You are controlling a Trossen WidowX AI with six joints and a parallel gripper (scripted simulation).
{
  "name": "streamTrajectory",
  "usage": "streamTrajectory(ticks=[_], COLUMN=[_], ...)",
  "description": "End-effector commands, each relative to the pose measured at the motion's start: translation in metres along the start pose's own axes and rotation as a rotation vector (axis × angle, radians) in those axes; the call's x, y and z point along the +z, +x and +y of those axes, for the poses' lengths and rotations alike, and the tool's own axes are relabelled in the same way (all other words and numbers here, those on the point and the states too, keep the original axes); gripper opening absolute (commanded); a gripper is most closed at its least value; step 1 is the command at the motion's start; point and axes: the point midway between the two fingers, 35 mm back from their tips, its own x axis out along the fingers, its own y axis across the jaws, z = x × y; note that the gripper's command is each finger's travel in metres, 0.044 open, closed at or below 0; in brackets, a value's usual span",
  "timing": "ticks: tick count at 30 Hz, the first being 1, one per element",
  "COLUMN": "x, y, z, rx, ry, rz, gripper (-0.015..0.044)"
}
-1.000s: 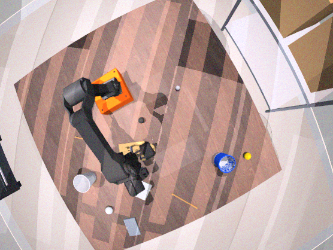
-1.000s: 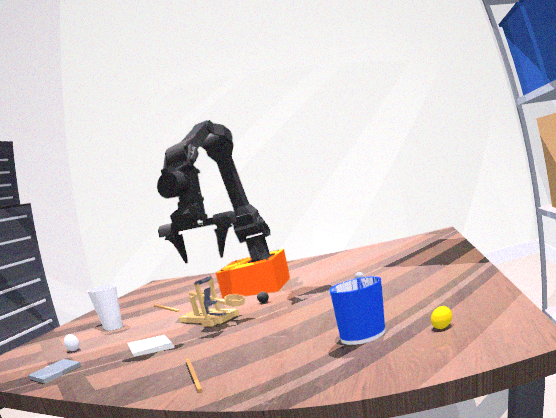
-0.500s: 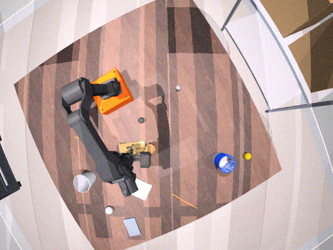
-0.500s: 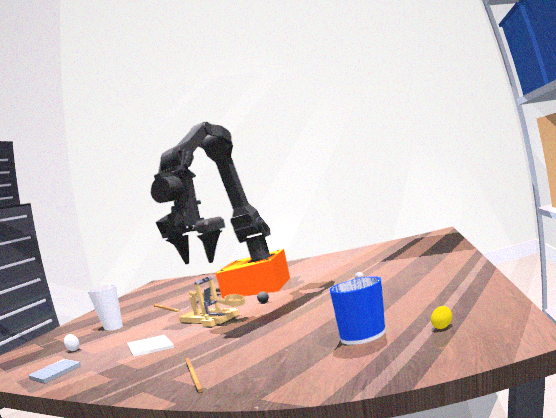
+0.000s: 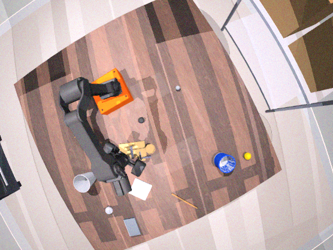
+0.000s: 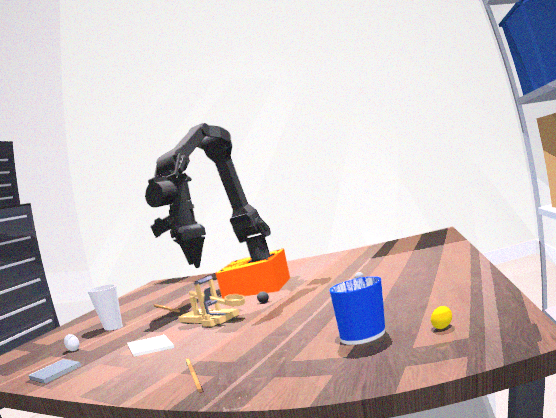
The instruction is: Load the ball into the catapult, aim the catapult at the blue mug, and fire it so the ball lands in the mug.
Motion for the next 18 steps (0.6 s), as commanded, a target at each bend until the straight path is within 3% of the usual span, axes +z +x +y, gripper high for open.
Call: streamTrajectory(ticks=[1, 18], x=[0.002, 0.012], y=[0.002, 0.009], z=[-0.005, -0.024], rx=[0.001, -0.003], ry=[0.135, 0.724], rz=[0.003, 0.002], gripper=[0.0440, 0.0440])
